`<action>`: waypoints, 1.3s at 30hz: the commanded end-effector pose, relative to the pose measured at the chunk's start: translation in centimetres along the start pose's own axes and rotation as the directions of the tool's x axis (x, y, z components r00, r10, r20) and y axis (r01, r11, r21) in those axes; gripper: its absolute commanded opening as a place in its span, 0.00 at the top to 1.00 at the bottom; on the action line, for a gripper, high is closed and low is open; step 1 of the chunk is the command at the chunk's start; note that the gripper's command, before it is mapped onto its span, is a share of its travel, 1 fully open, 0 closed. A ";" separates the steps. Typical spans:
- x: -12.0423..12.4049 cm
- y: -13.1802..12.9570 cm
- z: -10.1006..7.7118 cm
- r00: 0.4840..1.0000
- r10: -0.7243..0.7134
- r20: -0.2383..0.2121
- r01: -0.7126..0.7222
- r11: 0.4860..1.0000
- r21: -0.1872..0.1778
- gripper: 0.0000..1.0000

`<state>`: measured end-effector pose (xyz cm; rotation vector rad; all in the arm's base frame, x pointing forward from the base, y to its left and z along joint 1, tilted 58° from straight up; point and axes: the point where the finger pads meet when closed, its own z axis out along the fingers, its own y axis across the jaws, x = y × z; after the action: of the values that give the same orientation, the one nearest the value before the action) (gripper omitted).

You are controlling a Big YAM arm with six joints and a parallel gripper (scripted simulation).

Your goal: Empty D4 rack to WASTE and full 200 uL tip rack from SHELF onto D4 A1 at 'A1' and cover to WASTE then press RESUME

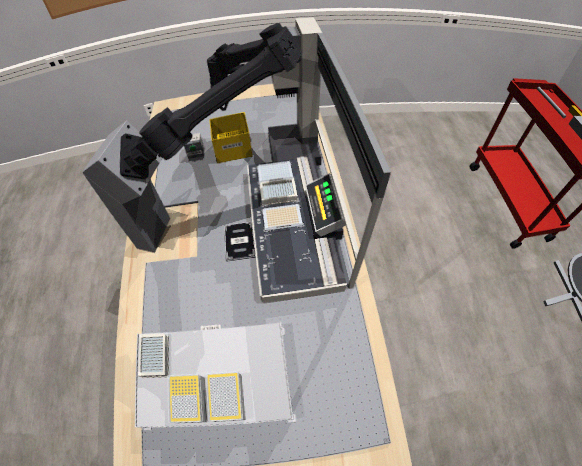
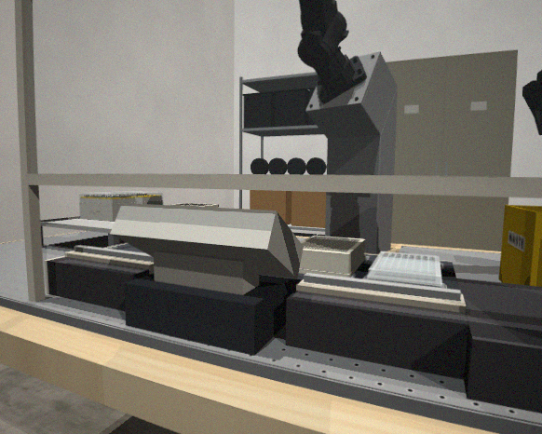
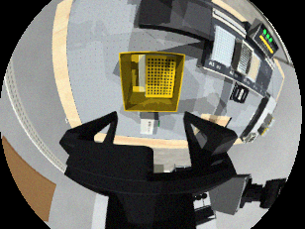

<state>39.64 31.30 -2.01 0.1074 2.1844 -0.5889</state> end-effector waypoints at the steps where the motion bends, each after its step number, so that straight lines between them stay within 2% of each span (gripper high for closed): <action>1: -0.7 0.6 -0.6 1.000 0.027 0.010 -0.026 1.000 -0.010 0.00; 27: -0.7 0.6 -0.6 1.000 0.027 0.010 -0.026 1.000 -0.010 0.00; 28: -1.5 -0.6 0.6 0.997 0.079 0.006 -0.079 0.997 0.001 0.00; 30: -0.3 -0.5 2.3 0.996 0.092 -0.004 -0.092 0.996 0.015 0.00; 32: -0.3 -0.5 2.9 0.991 0.132 -0.005 -0.132 0.991 0.014 0.00; 35: -0.8 -0.5 2.7 0.980 0.200 -0.001 -0.200 0.980 0.010 0.00; 36: -0.8 0.5 1.2 0.981 0.194 0.009 -0.193 0.981 -0.022 0.00; 39: -0.7 0.8 0.7 0.983 0.186 0.011 -0.185 0.982 -0.029 0.00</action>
<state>41.53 30.13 -2.46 0.2726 2.1516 -0.5089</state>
